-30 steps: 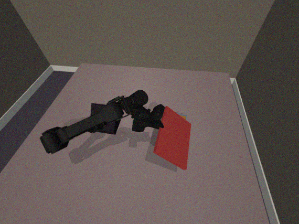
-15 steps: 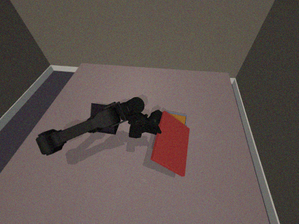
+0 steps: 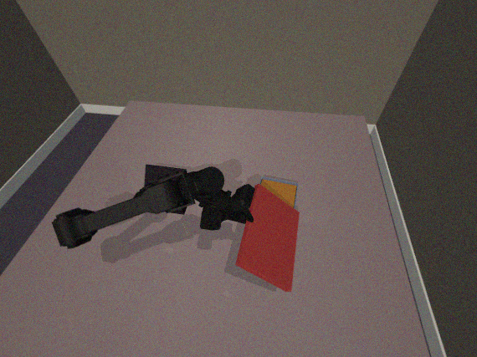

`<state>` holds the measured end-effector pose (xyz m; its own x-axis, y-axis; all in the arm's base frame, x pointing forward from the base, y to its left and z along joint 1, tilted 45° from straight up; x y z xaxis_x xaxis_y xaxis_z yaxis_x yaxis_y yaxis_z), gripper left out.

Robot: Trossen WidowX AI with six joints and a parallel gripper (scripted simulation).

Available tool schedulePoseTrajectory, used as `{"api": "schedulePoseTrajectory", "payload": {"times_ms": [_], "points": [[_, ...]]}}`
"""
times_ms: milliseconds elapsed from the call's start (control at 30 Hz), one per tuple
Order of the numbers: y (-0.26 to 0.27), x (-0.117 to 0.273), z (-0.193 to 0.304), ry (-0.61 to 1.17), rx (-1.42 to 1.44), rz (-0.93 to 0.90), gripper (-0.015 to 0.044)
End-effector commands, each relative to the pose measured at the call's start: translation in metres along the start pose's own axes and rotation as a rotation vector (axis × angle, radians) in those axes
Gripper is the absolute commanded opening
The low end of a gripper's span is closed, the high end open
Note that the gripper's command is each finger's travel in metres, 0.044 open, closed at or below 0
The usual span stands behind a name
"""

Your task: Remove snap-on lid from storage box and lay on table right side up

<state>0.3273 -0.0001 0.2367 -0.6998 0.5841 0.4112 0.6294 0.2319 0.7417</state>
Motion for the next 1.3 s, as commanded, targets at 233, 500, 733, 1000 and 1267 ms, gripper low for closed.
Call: {"api": "schedulePoseTrajectory", "payload": {"times_ms": [233,500,733,1000,1267], "points": [[0.009,0.004,-0.021,0.01,-0.005,-0.012,0.0],[0.011,0.005,-0.037,0.01,-0.004,-0.012,0.0],[0.014,0.007,-0.051,0.01,-0.004,-0.012,0.0],[0.017,0.008,-0.067,0.009,-0.004,-0.012,0.0],[0.02,0.009,-0.082,0.009,-0.004,-0.013,0.0]]}}
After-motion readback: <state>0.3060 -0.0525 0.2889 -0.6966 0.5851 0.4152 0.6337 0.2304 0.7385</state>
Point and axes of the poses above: the point midway between the two fingers, 35 mm back from their tips, its own x axis back along the fingers, its own y axis across the jaws, z = x × y, the point moved 1 cm from there along x, back along the fingers, and after that the axes turned 15 degrees about -x, right-handed, at the moved point
